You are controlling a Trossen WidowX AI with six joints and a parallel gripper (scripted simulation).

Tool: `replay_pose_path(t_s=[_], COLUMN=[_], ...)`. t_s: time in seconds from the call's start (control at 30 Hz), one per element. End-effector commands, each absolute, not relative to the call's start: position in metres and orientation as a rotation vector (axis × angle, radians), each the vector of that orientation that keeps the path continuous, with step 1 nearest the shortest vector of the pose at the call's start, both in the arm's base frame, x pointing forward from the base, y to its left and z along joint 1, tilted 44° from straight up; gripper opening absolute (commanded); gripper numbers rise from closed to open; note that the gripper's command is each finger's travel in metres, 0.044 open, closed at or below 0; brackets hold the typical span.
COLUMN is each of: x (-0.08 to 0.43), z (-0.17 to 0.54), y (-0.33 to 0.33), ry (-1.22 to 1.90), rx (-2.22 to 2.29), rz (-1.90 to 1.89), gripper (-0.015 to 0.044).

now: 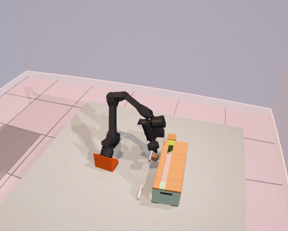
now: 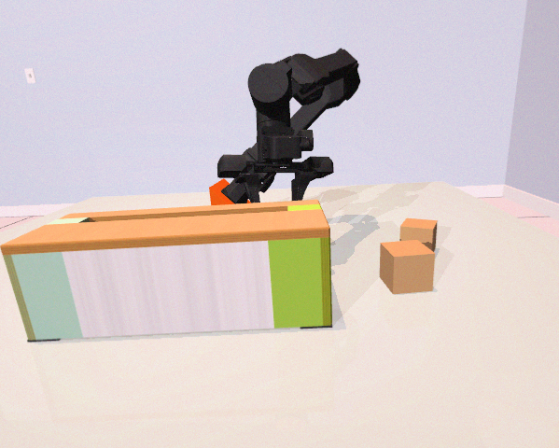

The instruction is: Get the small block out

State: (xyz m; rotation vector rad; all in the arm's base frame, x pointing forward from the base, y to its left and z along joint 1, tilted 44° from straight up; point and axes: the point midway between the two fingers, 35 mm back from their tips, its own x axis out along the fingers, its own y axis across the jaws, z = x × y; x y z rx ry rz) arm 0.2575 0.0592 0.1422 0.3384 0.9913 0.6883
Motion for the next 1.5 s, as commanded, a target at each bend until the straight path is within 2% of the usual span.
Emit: replay_pose_path(t_s=[0.0, 0.57, 0.63, 1.17, 1.47], x=[0.256, 0.256, 0.254, 0.265, 0.265], z=[0.131, 0.13, 0.132, 0.132, 0.132], y=[0.068, 0.081, 0.085, 0.082, 0.082], ry=[0.598, 0.046, 0.066, -0.623, -0.652], rx=[-0.481, -1.281, -1.308, -2.095, -2.125], rz=[1.046, 1.275, 1.278, 1.265, 1.26], gripper=[0.0285, 0.0285, 0.0285, 0.0285, 0.0285])
